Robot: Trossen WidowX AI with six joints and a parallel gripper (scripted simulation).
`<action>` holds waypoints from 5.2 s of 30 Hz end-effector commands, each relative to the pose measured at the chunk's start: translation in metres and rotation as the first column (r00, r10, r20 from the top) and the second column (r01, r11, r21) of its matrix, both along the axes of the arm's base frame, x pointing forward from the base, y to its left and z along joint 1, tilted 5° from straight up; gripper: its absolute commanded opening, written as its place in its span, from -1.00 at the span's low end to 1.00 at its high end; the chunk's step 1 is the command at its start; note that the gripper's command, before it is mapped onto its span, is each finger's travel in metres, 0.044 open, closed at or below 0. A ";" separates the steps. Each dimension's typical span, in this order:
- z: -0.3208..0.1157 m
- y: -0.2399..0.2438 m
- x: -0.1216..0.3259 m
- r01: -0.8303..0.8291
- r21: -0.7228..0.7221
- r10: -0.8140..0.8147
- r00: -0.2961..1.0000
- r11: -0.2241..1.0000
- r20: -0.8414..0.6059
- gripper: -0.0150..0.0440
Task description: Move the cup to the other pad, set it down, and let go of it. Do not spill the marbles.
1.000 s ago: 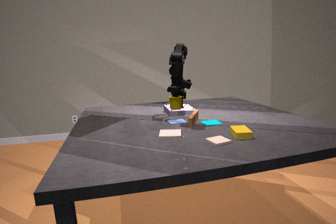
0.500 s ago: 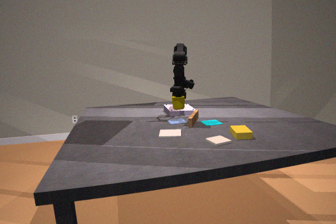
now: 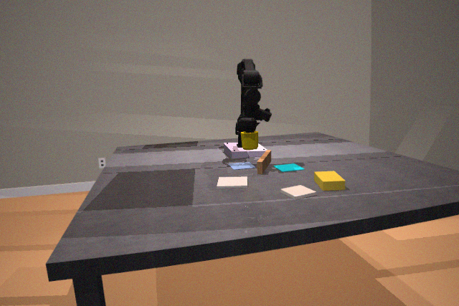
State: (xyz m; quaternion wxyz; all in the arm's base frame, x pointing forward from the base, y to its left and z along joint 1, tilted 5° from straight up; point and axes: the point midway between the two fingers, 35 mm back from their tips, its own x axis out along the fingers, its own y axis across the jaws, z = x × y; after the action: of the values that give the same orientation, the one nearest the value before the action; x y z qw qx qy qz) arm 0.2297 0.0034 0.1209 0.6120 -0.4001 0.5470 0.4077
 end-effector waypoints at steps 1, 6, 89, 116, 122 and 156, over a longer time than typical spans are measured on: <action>0.002 0.005 0.004 0.003 -0.004 -0.003 1.000 1.000 0.006 -0.49; 0.003 0.014 0.007 0.002 -0.003 -0.002 1.000 1.000 0.007 -0.49; 0.001 0.146 0.057 0.002 0.010 -0.002 1.000 1.000 0.012 -0.49; -0.037 0.149 0.060 0.002 0.010 -0.002 1.000 1.000 0.012 -0.49; -0.046 0.150 0.061 0.002 0.010 -0.002 1.000 1.000 0.012 -0.49; -0.047 0.151 0.061 -0.002 0.017 0.001 1.000 1.000 0.013 0.01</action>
State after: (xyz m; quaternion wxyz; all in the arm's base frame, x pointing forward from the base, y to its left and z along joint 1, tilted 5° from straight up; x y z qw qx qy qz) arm 0.2904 0.1543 0.0716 0.6181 -0.3978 0.5397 0.4104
